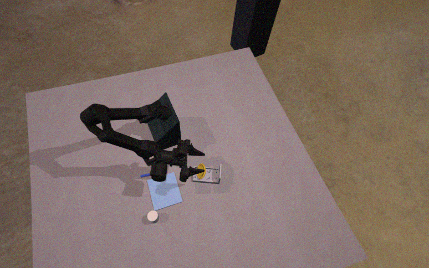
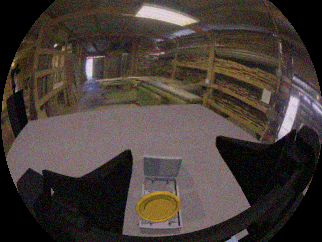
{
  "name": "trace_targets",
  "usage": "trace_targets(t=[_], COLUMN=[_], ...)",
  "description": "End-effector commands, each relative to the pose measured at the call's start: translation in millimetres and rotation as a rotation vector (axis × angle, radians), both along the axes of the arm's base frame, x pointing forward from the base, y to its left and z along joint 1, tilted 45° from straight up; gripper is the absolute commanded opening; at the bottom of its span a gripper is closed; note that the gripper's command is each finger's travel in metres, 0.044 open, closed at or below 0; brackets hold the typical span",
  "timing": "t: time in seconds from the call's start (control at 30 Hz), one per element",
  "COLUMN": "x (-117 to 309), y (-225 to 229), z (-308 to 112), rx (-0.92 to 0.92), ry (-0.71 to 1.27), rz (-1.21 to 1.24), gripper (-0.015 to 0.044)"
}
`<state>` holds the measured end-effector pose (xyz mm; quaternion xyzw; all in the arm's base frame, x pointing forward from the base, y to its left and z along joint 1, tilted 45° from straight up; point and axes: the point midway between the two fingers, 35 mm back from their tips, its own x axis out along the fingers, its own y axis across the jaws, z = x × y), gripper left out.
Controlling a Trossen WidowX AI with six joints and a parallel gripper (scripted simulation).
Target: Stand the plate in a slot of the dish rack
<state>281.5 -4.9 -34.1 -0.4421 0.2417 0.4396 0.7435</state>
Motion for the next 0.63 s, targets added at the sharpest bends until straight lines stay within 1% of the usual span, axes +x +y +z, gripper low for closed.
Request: trace_targets(t=[0.0,0.3,0.6], x=[2,-5,-15], y=[2,6,8], z=[2,-3,-3], rx=[0.006,0.008,-0.033], ry=[0.073,0.302,0.498], rz=[-0.064,-0.265,-0.492], gripper=[0.0400,0.0400,0.0400])
